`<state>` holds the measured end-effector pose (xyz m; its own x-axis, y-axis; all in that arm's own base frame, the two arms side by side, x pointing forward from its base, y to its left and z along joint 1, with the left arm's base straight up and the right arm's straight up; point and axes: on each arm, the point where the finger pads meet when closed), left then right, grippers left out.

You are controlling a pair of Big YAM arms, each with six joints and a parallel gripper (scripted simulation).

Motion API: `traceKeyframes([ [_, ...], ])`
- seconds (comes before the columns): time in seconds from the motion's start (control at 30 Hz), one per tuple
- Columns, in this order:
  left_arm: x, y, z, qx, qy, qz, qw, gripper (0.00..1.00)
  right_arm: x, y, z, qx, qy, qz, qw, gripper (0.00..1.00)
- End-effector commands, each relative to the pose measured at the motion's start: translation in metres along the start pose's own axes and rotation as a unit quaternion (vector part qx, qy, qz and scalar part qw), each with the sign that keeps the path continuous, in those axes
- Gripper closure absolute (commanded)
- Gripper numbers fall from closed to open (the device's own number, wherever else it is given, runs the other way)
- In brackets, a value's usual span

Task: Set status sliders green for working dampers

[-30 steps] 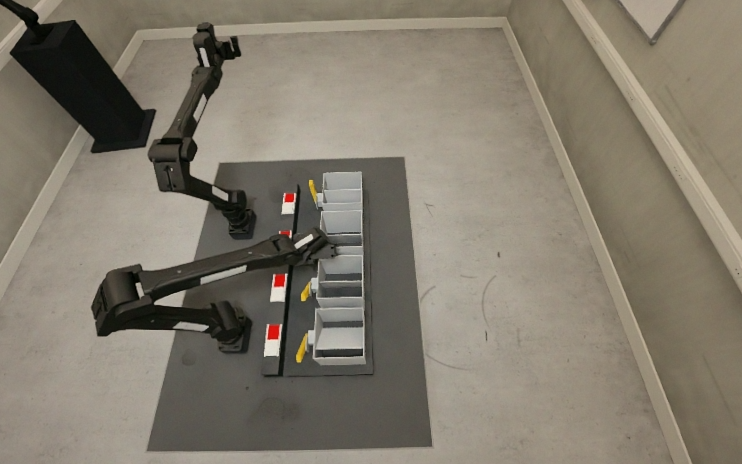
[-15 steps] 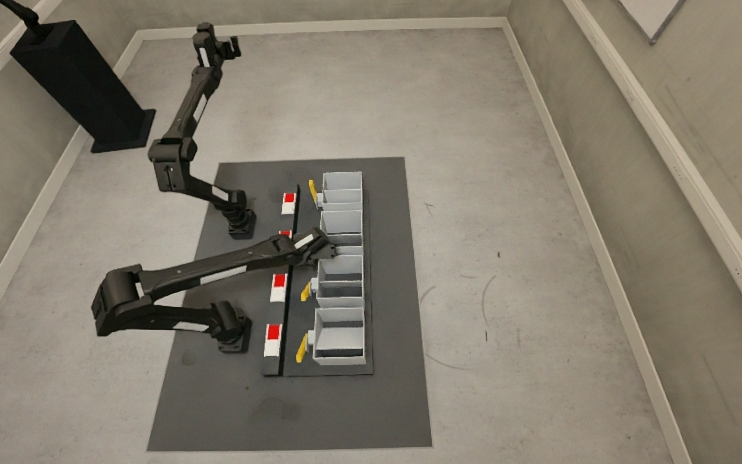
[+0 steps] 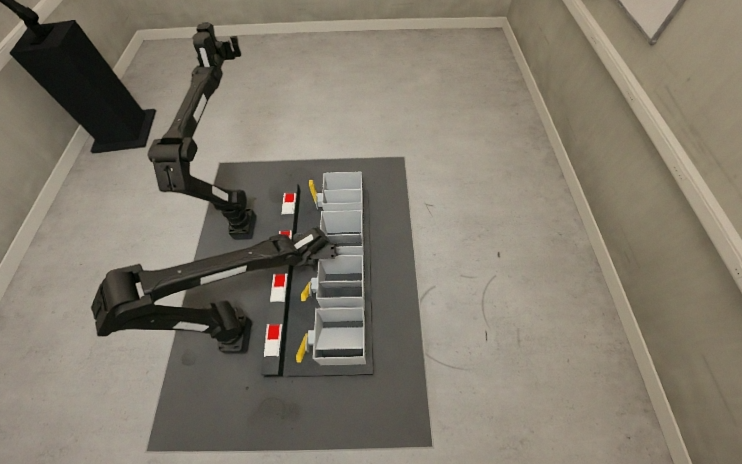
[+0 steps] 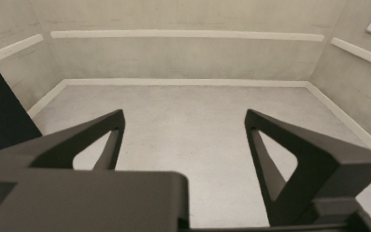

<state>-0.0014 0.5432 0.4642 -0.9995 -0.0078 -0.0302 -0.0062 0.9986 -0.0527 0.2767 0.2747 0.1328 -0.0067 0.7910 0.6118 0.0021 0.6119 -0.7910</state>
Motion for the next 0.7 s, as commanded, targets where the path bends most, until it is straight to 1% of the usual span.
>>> traceKeyframes([
  [0.0, 0.002, 0.0, -0.036, -0.026, 0.006, -0.001, 1.0, 0.0, 0.011, -0.005, -0.008, -0.012, -0.012, -0.012, 1.0, 0.68],
  [0.03, 0.002, 0.0, -0.036, -0.026, 0.006, -0.001, 1.0, 0.0, 0.011, -0.005, -0.008, -0.012, -0.012, -0.012, 1.0, 0.68],
  [0.07, 0.002, 0.0, -0.036, -0.026, 0.006, -0.001, 1.0, 0.0, 0.011, -0.005, -0.008, -0.012, -0.012, -0.012, 1.0, 0.64],
  [0.47, 0.002, 0.0, -0.036, -0.026, 0.006, -0.001, 1.0, 0.0, 0.011, -0.006, -0.009, -0.012, -0.012, -0.012, 1.0, 0.64],
  [0.57, 0.002, 0.0, -0.036, -0.026, 0.006, -0.001, 1.0, 0.0, 0.014, -0.015, -0.011, -0.017, -0.014, -0.013, 1.0, 0.64],
  [0.67, 0.002, 0.0, -0.036, -0.026, 0.006, -0.001, 1.0, 0.0, 0.027, -0.028, -0.021, -0.028, -0.022, -0.022, 0.999, 0.64],
])
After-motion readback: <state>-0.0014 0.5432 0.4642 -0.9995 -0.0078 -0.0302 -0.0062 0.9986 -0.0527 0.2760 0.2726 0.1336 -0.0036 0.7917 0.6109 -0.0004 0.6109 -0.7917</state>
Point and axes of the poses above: on each arm, the point where the finger pads meet when closed, its own y axis out along the fingers, its own x axis across the jaws, z = x × y, and after that the axes turned 1 degree about -y, right-handed
